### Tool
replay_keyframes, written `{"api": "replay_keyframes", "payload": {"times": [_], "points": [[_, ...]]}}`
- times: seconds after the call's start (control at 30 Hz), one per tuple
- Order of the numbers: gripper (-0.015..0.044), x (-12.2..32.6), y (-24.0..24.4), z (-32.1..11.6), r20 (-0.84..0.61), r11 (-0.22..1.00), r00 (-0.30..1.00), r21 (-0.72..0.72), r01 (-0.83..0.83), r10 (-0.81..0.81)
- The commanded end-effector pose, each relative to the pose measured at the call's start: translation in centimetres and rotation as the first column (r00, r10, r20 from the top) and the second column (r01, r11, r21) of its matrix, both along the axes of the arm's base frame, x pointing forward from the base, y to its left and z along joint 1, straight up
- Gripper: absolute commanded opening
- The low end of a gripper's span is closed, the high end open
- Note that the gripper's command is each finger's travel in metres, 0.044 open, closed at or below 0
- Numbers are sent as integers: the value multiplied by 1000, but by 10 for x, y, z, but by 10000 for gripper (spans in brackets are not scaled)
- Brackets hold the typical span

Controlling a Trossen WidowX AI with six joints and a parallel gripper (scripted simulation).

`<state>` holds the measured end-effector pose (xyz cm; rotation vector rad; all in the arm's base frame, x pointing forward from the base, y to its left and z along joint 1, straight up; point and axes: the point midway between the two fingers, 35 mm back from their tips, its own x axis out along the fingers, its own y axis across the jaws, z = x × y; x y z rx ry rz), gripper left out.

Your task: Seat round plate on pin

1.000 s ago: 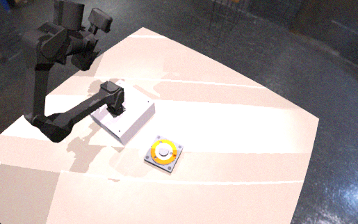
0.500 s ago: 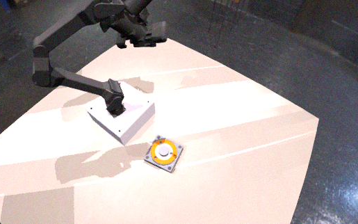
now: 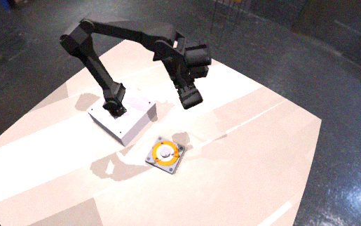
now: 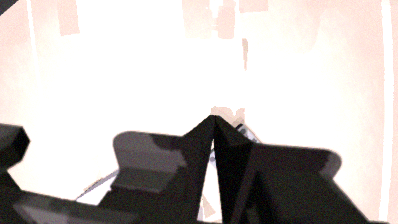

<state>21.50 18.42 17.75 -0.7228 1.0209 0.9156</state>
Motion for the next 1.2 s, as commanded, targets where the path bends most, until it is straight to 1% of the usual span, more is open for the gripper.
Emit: {"api": "replay_keyframes", "payload": {"times": [0.0, 0.1, 0.2, 0.27, 0.37, 0.6, 0.83, 1.17], "points": [[0, 28, -19, -28, -69, 982, 980, -46, 183, -186], [0, 61, -51, -64, -137, 903, 893, -110, 416, -429], [0, 86, -91, -103, -187, 760, 737, -188, 622, -650], [0, 90, -99, -111, -195, 726, 699, -205, 657, -688], [0, 98, -129, -138, -211, 603, 565, -259, 754, -798], [0, 100, -133, -144, -212, 593, 554, -264, 761, -805], [0, 101, -133, -187, -212, 593, 554, -264, 761, -805], [0, 99, -127, -188, -213, 593, 554, -264, 761, -805]]}}
